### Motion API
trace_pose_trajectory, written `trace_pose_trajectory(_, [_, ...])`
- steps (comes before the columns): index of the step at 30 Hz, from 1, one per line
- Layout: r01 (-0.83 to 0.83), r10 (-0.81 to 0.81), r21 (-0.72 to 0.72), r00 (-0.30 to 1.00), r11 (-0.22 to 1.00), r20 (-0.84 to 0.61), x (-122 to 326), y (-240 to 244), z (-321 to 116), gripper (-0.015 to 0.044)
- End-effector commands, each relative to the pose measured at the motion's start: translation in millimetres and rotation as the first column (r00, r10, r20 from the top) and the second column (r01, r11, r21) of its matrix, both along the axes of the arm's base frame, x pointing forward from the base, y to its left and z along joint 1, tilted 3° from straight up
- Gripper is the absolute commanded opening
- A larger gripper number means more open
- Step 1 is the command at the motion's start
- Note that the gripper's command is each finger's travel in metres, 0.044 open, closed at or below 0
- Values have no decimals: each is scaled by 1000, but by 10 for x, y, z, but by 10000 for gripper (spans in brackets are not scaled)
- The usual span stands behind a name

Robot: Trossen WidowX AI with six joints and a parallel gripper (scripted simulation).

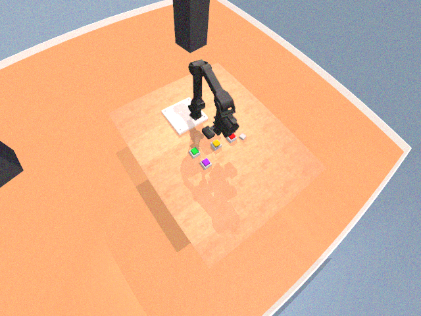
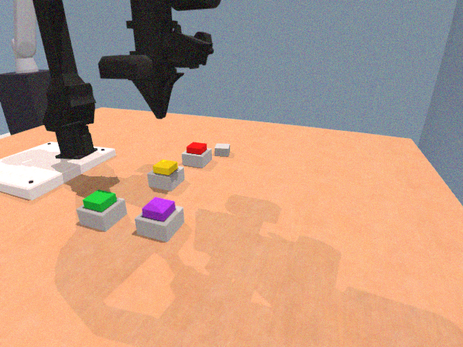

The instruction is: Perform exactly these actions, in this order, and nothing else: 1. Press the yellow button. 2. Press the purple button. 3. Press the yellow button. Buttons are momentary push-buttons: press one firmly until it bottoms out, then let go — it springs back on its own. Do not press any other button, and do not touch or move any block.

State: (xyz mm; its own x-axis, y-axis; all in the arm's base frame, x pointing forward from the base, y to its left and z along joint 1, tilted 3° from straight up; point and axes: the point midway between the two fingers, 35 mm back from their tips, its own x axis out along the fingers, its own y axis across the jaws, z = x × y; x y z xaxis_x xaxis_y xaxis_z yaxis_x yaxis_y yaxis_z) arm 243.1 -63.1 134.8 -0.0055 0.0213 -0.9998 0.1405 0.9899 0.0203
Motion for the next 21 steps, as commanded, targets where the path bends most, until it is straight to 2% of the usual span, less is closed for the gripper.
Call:
trace_pose_trajectory(1, [2, -2, 5, 1000, 1000, 0, 22, -38, 57, 20])
trace_pose_trajectory(11, [6, -6, -5, 1000, 1000, 6, 432, -1174, 47, 20])
trace_pose_trajectory(18, [-1, 1, -5, 1000, 1000, 0, 446, -1280, 14, 20])
trace_pose_trajectory(21, [-1, 1, -6, 1000, 1000, 0, 458, -1284, -276, 20])
